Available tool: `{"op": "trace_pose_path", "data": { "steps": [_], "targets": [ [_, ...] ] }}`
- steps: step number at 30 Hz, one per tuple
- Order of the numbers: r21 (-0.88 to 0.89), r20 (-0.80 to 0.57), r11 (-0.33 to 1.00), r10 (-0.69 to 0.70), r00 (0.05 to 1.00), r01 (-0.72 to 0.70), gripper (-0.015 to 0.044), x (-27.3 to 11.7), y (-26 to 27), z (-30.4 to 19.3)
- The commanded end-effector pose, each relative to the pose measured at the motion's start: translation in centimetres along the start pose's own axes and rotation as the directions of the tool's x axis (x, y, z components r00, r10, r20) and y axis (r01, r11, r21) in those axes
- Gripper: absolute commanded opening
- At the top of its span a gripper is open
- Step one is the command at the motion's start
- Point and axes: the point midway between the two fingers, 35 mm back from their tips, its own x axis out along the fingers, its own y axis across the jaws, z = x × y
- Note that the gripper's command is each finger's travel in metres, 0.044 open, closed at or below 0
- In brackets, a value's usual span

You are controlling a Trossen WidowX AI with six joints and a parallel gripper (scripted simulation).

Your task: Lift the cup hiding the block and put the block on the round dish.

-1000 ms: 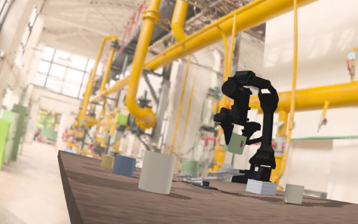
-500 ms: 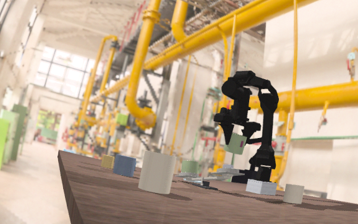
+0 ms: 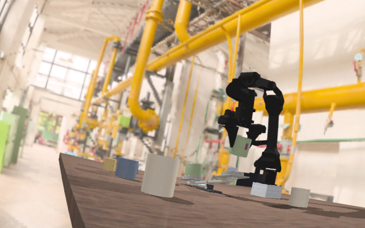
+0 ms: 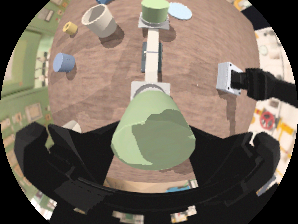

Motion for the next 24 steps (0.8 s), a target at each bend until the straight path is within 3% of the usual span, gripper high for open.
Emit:
{"op": "trace_pose_path", "data": {
  "steps": [1,24],
  "targets": [
    [0.0,0.0,1.0,0.0,1.0,0.0,0.0,0.0,0.0,0.0],
    [0.0,-0.001,1.0,0.002,1.0,-0.002,0.0,0.8,-0.2,-1.1]
  ]
}}
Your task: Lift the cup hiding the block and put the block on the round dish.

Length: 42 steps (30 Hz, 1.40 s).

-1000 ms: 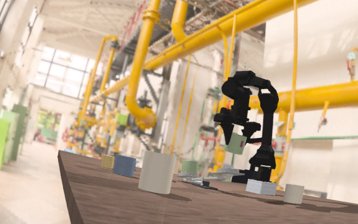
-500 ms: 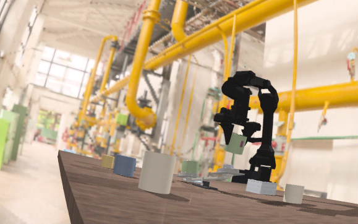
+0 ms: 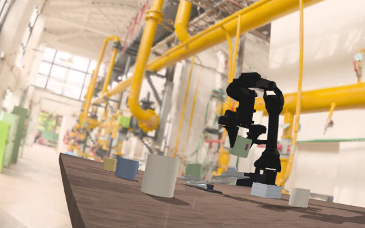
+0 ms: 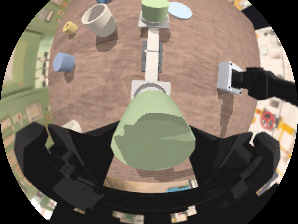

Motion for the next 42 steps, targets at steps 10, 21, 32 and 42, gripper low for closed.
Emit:
{"op": "trace_pose_path", "data": {
  "steps": [10,21,32,42],
  "targets": [
    [0.001,-0.01,1.0,0.007,1.0,-0.007,0.0,6.1,-3.7,-8.3],
    [0.002,-0.017,1.0,0.009,1.0,-0.009,0.0,9.5,-6.7,-11.7],
    [0.002,-0.017,1.0,0.009,1.0,-0.009,0.0,12.9,-6.7,-11.7],
    [0.002,-0.017,1.0,0.009,1.0,-0.009,0.0,14.3,-6.7,-11.7]
  ]
}}
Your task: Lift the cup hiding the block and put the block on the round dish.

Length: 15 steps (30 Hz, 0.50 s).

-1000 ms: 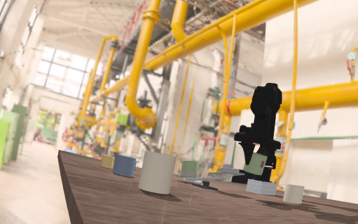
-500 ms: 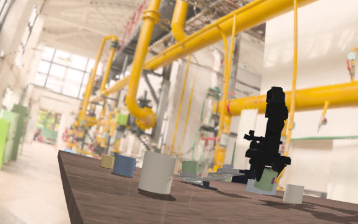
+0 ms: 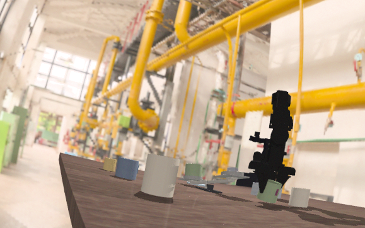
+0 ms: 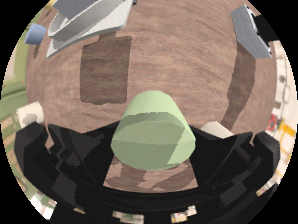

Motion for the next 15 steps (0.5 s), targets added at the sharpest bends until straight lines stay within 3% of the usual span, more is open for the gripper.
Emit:
{"op": "trace_pose_path", "data": {
  "steps": [1,4,15],
  "targets": [
    [0.006,0.006,1.0,-0.005,1.0,0.005,0.0,0.82,-0.09,0.09],
    [0.006,0.006,1.0,-0.005,1.0,0.005,0.0,1.32,-0.1,0.11],
    [0.0,0.002,1.0,-0.002,1.0,0.002,0.0289,0.61,-0.05,0.05]
  ]
}}
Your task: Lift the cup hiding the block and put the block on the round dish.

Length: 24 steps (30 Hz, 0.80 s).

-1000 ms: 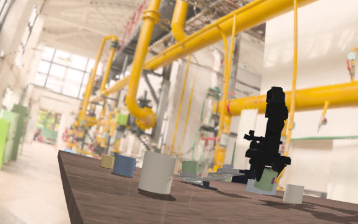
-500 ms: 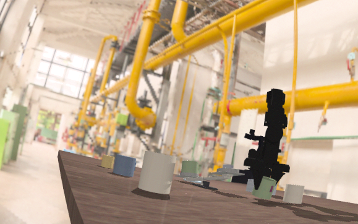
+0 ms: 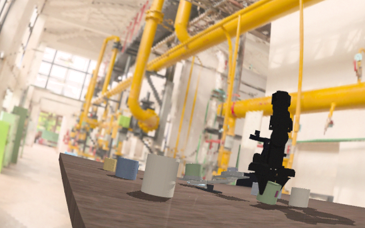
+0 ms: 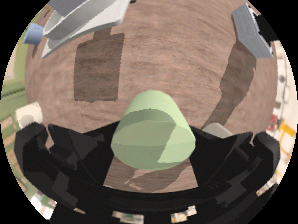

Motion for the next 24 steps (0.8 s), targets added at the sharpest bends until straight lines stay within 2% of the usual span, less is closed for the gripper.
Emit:
{"op": "trace_pose_path", "data": {
  "steps": [1,6,9,14,18,21,24],
  "targets": [
    [0.0,-0.001,1.0,0.001,1.0,-0.001,0.0315,-0.1,0.0,0.0],
    [0.001,0.0,1.0,0.0,1.0,0.0,0.044,-1.2,0.1,-0.1],
    [0.006,0.003,1.0,-0.002,1.0,0.002,0.044,-5.0,0.0,0.0],
    [0.006,0.003,1.0,-0.002,1.0,0.002,0.044,-5.3,0.0,0.0],
    [0.023,-0.012,0.999,0.044,0.999,-0.044,0.0335,-6.2,2.2,1.3],
    [-0.034,-0.007,0.999,0.04,0.999,-0.04,0.026,-6.7,3.0,2.5],
    [-0.09,-0.003,0.995,0.036,0.999,-0.036,0.026,-7.2,3.8,3.8]
  ]
}}
